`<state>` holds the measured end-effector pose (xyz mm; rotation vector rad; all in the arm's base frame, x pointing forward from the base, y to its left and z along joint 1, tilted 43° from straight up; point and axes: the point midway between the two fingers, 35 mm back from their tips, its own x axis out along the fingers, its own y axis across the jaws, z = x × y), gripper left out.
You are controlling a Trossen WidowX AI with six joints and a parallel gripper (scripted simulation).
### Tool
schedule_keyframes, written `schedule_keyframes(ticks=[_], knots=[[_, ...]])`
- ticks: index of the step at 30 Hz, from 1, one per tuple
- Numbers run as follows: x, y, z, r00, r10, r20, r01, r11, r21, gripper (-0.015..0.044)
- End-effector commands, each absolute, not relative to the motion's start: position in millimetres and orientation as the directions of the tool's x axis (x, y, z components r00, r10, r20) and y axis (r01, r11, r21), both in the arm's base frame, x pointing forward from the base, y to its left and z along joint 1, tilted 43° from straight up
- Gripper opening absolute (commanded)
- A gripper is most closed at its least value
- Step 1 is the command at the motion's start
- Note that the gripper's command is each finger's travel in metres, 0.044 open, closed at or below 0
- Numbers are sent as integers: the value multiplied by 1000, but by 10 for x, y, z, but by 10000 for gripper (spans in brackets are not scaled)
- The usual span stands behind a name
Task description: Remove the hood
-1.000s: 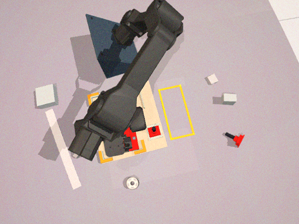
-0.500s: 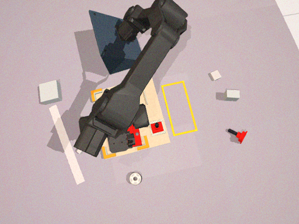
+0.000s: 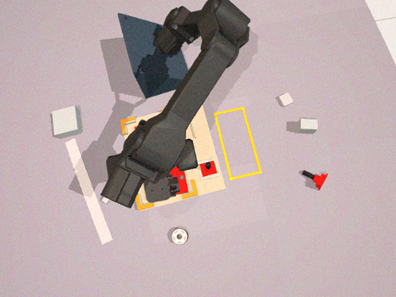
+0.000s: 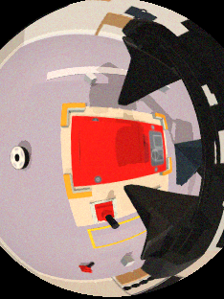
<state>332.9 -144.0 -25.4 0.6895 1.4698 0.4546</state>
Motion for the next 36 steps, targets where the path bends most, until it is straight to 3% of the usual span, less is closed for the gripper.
schedule_keyframes(ticks=[1,36], knots=[[3323,-1410,-275,74,669,-740,134,728,672,440],[3308,-1231,-461,74,670,-739,133,727,673,440]])
